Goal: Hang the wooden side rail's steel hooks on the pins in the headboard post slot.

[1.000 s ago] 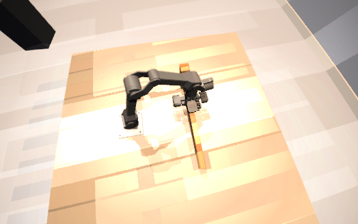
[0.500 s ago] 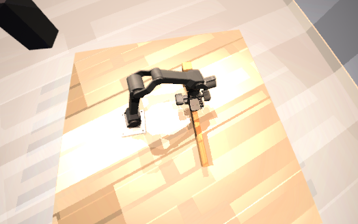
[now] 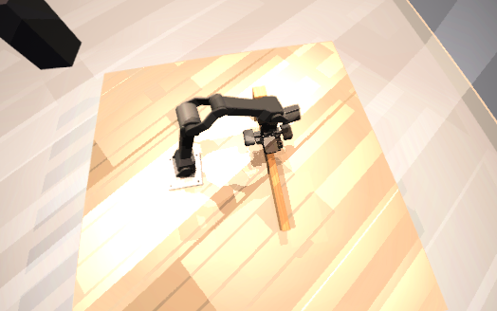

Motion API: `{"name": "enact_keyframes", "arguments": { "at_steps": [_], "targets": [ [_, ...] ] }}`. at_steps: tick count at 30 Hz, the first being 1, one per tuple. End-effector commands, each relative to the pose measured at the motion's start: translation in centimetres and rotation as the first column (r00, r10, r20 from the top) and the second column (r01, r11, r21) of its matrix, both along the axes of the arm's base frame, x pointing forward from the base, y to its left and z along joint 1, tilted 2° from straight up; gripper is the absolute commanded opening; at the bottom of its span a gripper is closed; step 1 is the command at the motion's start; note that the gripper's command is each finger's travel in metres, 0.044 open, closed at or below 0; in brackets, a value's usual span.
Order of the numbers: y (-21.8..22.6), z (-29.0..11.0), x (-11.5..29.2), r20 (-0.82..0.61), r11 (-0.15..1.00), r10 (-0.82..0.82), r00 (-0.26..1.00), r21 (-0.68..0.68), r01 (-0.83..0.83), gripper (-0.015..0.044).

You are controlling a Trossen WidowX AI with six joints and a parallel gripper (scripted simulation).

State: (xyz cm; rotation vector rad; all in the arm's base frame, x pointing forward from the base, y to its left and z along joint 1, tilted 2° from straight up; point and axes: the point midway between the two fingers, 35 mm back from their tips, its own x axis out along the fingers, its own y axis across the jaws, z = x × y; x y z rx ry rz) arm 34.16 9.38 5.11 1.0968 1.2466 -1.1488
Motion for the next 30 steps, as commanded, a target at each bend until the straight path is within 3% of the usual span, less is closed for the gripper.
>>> {"name": "enact_keyframes", "arguments": {
  "at_steps": [1,30],
  "targets": [
    [0.24,0.21,0.21,0.012,1.000,-0.001,1.000,0.006,0.001,0.0000],
    [0.53,0.25,0.00,0.011,1.000,-0.001,1.000,0.006,0.001,0.0000]
  ]
}}
